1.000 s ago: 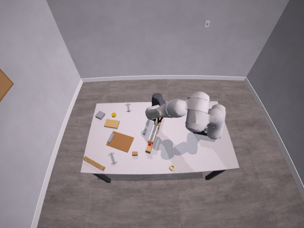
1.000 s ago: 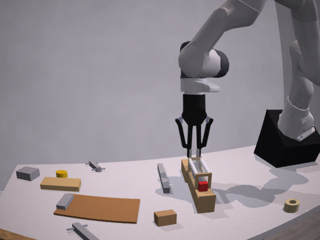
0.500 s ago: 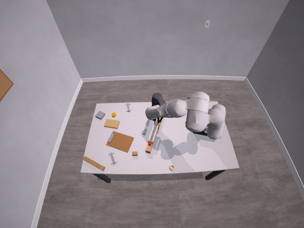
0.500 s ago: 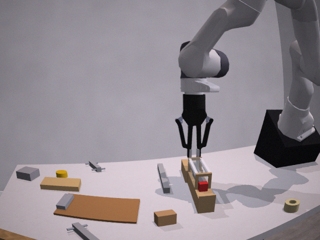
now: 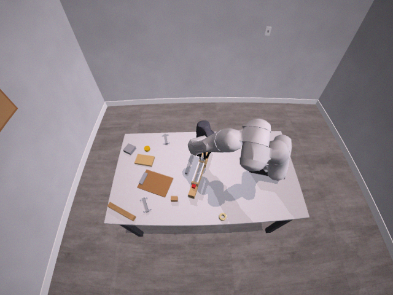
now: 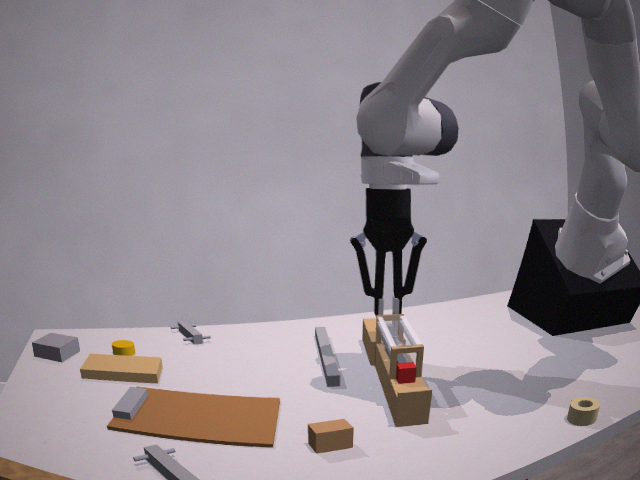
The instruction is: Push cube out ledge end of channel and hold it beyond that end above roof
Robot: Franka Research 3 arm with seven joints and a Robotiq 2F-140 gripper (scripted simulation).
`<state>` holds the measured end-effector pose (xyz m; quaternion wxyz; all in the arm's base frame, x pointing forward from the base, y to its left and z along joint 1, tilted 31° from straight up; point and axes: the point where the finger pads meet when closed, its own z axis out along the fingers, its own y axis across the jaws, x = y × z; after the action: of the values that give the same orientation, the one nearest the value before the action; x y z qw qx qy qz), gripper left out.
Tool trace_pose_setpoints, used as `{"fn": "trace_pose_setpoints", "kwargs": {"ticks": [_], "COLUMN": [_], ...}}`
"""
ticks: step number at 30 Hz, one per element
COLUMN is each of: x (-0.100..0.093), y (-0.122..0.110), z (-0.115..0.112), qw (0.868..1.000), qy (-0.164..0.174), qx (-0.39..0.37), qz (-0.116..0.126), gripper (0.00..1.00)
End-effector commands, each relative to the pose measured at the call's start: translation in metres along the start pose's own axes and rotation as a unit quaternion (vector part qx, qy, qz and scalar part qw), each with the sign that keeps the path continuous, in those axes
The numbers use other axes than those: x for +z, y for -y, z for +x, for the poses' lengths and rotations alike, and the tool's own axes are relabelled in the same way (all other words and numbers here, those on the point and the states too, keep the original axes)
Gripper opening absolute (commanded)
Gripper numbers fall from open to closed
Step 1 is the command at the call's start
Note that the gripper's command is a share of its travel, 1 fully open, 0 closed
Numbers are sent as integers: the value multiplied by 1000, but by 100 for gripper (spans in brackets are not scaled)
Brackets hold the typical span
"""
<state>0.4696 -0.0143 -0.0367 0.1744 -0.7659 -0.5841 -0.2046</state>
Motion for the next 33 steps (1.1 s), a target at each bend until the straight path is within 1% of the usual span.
{"fn": "trace_pose_setpoints", "kwargs": {"ticks": [1, 2, 3, 33], "x": [-1, -1, -1, -1], "y": [-1, -1, -1, -1], "z": [1, 1, 1, 1], "qw": [1000, 1000, 1000, 1000], "qy": [0, 0, 0, 0], "qx": [3, 3, 3, 3], "qz": [-2, -2, -2, -2], "gripper": [0, 0, 23, 23]}}
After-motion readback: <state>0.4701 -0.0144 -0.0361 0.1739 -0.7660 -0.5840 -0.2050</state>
